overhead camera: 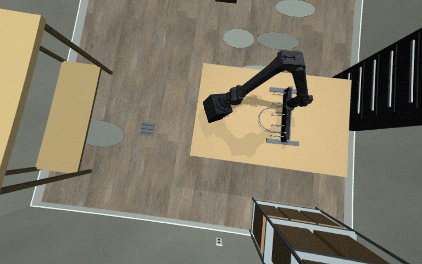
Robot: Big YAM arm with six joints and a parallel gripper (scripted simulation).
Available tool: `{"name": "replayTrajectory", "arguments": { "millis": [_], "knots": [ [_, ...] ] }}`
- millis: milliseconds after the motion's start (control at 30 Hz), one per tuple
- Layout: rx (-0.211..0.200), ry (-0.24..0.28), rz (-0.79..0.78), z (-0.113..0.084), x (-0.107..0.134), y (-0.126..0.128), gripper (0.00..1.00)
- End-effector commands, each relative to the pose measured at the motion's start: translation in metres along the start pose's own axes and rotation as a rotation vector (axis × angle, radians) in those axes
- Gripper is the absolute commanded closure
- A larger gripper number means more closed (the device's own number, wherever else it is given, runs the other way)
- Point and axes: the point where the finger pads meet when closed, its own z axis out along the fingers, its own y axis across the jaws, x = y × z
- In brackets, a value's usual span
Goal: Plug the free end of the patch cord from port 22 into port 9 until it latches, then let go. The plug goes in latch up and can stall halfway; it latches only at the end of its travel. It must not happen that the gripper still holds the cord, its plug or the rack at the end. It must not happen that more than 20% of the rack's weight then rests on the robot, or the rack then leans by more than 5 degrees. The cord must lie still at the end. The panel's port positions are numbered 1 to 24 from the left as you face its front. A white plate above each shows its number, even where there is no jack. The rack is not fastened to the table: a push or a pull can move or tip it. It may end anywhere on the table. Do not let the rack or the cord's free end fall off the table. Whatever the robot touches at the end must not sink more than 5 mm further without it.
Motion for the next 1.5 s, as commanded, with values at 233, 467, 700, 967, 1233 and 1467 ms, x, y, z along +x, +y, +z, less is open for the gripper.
{"name": "replayTrajectory", "arguments": {
  "millis": [233, 467, 700, 967, 1233, 1467],
  "knots": [
    [0.0, -0.07, 0.008, -0.016, -0.027, -0.001, 1.0],
    [0.002, -0.059, 0.01, -0.013, -0.019, -0.002, 1.0],
    [0.002, -0.052, 0.011, -0.012, -0.014, -0.002, 1.0],
    [0.003, -0.05, 0.011, -0.013, -0.012, -0.002, 1.0],
    [0.003, -0.051, 0.011, -0.014, -0.011, -0.002, 1.0],
    [0.003, -0.052, 0.01, -0.015, -0.011, -0.002, 1.0]
  ]
}}
